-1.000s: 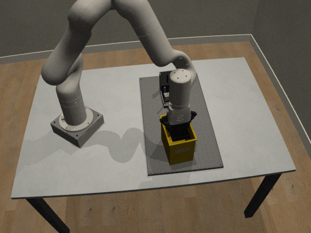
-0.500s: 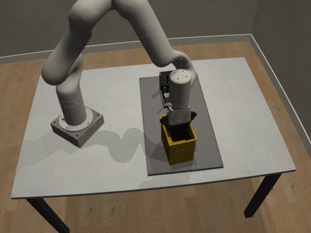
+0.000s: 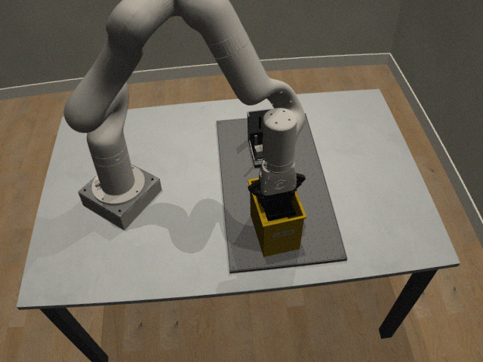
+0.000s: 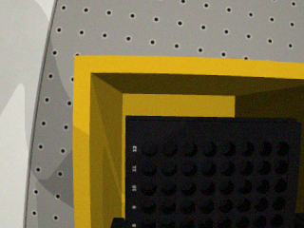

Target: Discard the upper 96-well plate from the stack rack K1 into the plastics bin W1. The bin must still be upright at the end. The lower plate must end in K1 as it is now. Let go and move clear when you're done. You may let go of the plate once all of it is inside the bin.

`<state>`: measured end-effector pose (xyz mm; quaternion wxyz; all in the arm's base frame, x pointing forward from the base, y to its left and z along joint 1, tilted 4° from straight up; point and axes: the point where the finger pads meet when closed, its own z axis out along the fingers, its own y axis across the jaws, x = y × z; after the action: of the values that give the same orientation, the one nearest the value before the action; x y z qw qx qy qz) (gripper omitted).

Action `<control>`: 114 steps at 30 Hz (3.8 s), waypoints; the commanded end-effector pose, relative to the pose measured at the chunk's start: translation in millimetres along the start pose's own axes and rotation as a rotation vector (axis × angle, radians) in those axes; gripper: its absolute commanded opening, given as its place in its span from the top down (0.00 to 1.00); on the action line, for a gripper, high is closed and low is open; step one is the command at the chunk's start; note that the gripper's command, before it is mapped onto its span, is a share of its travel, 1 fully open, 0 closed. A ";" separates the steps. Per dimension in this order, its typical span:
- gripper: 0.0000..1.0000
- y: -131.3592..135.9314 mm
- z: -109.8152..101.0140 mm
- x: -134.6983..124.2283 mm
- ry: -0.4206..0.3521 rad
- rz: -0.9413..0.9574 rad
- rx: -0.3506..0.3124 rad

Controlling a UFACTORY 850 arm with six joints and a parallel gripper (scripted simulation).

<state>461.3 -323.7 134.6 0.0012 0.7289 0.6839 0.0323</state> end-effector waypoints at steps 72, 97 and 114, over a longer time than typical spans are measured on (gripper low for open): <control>0.00 0.8 3.1 -0.5 -0.001 0.000 -0.002; 0.00 0.7 -53.0 -0.4 -0.001 0.000 -0.002; 0.00 0.7 -69.9 -0.4 -0.001 0.000 -0.002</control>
<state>457.9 -326.6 203.2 0.0011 0.7289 0.6839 0.0323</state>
